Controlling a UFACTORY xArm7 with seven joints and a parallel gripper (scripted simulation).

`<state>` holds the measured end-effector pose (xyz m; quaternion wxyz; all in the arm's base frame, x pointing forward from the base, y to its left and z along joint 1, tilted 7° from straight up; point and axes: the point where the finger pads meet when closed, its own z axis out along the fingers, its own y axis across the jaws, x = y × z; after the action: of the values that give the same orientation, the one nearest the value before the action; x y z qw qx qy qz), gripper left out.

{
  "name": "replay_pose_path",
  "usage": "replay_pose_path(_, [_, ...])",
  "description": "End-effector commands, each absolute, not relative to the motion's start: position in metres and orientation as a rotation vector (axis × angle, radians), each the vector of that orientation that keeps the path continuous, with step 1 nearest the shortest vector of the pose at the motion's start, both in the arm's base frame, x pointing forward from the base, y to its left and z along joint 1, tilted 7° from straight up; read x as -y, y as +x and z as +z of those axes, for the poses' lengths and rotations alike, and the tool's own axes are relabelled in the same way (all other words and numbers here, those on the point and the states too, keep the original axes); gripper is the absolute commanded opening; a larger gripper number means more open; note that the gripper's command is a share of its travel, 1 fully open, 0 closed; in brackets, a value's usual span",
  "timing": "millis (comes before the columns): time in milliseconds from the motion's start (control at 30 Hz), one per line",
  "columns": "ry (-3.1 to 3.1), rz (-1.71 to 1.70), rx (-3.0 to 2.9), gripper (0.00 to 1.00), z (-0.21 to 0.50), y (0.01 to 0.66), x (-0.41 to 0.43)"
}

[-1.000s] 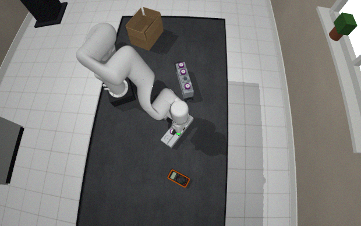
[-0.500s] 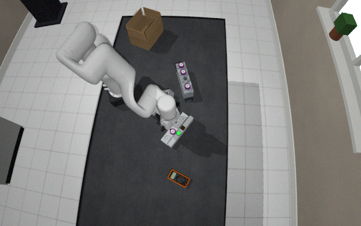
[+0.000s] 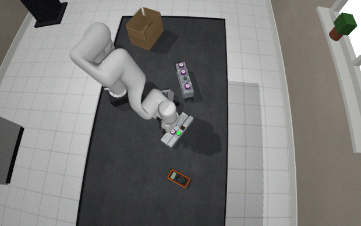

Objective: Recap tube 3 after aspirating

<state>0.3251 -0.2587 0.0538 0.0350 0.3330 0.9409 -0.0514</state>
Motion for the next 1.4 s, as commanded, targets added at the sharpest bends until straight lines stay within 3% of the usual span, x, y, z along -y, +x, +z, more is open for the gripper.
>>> replay_pose_path(0, [1.02, -0.151, -2.888, 0.46, 0.036, 0.329, 0.262])
replay_pose_path(433, [1.02, -0.151, -2.888, 0.46, -0.018, 0.332, 0.268])
replay_pose_path(1367, [1.02, -0.151, -2.888, 0.46, -0.027, 0.331, 0.269])
